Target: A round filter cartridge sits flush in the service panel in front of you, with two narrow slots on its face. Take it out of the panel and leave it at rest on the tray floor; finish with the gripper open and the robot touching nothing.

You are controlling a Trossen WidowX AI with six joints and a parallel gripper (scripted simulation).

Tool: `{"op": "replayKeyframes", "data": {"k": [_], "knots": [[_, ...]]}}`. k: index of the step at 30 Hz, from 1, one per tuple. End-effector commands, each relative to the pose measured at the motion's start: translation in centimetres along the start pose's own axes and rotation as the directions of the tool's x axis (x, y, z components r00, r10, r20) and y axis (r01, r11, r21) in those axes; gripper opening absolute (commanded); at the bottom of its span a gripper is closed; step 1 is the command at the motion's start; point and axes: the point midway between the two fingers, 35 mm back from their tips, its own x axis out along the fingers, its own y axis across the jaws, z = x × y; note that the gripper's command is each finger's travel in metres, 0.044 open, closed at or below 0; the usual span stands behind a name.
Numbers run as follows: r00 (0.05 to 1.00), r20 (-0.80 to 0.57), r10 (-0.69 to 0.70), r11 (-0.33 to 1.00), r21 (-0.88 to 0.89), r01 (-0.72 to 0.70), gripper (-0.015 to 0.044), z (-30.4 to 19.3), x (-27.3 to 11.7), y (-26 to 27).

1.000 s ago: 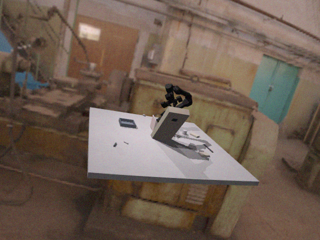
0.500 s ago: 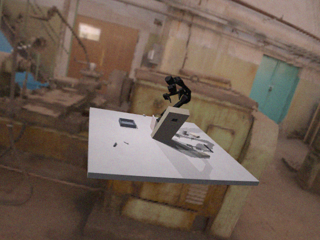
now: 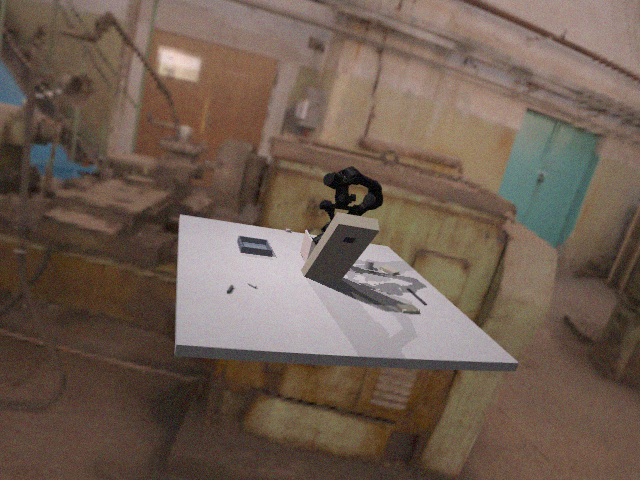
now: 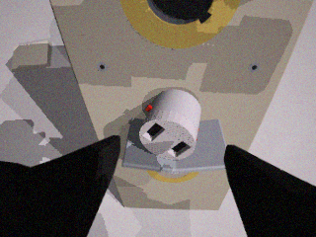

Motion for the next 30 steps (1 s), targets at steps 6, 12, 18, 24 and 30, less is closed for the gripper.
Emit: {"op": "replayKeyframes", "data": {"k": [6, 12, 18, 24, 30], "knots": [[0.999, -0.033, -0.007, 0.997, -0.073, 0.004, 0.0305, -0.8, 1.0, 0.1], [0.999, -0.033, -0.008, 0.997, -0.073, 0.006, 0.0305, -0.8, 2.0, 0.0], [0.999, -0.033, -0.009, 0.997, -0.073, 0.006, 0.0305, -0.8, 3.0, 0.0], [0.999, -0.033, -0.008, 0.997, -0.073, 0.005, 0.0305, -0.9, 4.0, 0.1], [0.999, -0.032, -0.005, 0.997, -0.074, 0.003, 0.0305, -0.9, 4.9, 0.1]]}}
